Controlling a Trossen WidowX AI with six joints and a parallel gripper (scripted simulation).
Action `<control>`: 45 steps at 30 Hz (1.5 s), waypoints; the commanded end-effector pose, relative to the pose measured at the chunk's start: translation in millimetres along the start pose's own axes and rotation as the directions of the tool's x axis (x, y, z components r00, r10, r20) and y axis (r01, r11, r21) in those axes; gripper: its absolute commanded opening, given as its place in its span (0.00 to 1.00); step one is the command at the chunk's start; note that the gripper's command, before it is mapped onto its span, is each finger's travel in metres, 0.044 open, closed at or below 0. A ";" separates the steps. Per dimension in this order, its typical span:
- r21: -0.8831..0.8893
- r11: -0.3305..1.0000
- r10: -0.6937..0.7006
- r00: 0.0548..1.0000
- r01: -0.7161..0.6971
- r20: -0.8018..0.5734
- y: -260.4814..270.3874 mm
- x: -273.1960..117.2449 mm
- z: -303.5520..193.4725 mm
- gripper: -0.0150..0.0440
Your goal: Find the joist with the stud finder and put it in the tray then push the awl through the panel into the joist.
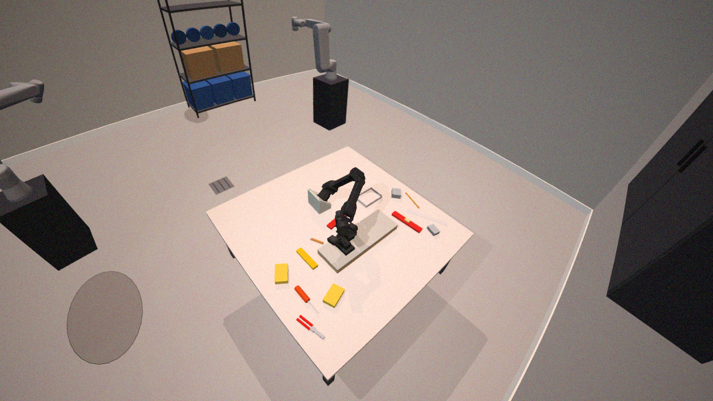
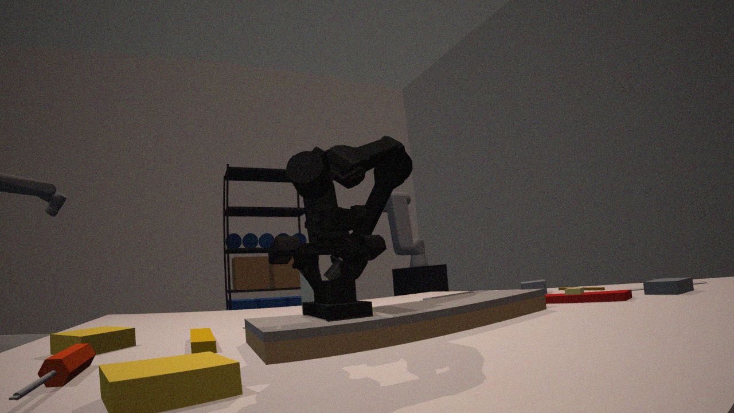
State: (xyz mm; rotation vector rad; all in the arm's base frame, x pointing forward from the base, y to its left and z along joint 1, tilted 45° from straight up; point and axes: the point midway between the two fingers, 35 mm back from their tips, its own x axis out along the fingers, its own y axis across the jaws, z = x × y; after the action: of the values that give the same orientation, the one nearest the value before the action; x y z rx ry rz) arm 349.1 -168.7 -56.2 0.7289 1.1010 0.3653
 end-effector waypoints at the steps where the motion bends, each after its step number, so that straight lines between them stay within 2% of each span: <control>1: 0.000 1.000 0.005 1.000 -0.005 0.000 11.4 0.8 0.6 0.25; 45: 0.003 1.000 0.010 1.000 -0.010 -0.001 110.6 1.0 1.0 0.25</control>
State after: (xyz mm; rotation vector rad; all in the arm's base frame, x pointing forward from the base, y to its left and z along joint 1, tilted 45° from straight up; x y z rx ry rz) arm 358.3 -96.1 14.0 0.7350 1.1010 0.3680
